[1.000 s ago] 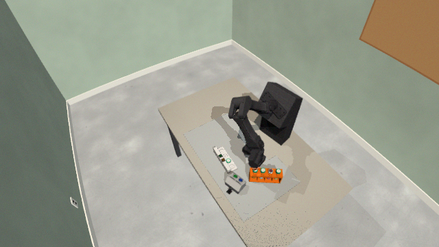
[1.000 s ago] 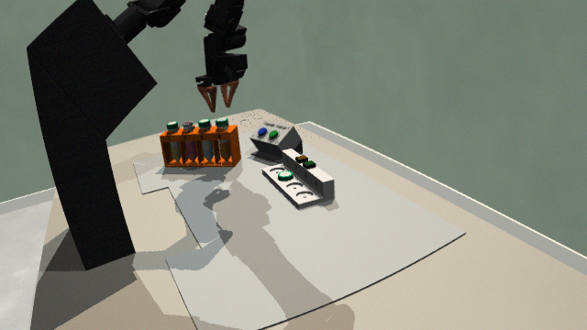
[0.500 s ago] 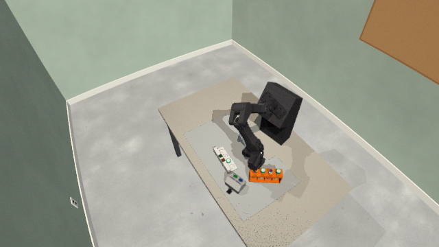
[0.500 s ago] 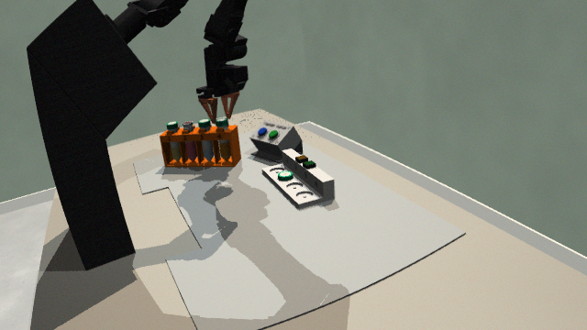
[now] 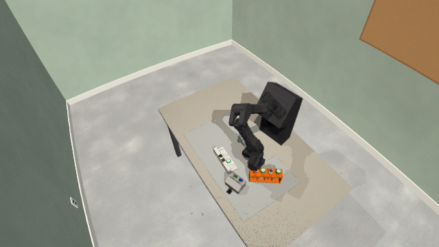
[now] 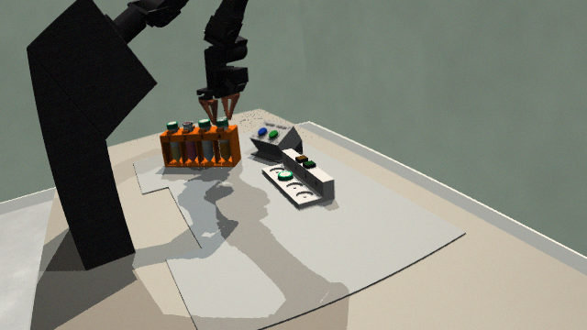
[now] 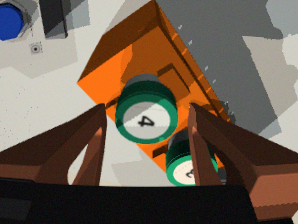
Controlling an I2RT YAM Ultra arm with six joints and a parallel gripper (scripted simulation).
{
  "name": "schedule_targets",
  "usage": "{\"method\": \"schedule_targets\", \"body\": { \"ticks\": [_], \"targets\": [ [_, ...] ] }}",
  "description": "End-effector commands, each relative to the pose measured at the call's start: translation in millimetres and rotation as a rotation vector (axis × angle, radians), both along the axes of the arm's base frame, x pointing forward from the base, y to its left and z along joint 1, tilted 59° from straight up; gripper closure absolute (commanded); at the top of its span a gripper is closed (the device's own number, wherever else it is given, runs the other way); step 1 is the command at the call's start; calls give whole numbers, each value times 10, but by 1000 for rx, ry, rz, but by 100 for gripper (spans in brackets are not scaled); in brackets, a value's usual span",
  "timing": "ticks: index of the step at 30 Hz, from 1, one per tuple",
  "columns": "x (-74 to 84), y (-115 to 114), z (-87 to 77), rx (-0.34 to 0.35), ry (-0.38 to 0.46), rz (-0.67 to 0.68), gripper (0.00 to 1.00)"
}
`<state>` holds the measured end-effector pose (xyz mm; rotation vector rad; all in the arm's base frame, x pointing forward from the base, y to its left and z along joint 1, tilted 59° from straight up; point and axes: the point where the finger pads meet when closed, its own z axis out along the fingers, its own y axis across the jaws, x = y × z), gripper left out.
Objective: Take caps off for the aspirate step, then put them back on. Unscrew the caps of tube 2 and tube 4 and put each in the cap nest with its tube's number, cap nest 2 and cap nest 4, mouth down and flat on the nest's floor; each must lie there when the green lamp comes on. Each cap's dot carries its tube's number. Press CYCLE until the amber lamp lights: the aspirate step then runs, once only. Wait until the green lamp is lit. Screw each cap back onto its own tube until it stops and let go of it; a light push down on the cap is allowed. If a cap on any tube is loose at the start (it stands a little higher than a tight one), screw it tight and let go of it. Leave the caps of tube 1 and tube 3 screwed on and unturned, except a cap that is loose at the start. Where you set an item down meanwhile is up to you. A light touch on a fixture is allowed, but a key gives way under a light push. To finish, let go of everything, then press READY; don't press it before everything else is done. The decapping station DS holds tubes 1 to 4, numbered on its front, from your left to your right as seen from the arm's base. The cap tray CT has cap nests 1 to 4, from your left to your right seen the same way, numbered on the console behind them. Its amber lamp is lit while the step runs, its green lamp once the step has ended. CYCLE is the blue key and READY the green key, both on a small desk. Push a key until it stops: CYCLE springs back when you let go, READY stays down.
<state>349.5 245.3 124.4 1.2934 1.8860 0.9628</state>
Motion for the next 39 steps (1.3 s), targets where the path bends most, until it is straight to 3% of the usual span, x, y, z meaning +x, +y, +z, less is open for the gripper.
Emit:
{"method": "schedule_targets", "body": {
  "ticks": [1, 14, 15, 29, 39],
  "targets": [
    [3, 15, 27, 5, -6, 3, 51],
    [45, 28, 2, 5, -6, 3, 51],
    [45, 28, 2, 5, -6, 3, 100],
    [45, 28, 1, 5, -6, 3, 100],
    [43, 28, 3, -410, -111, 261, 100]
  ]
}}
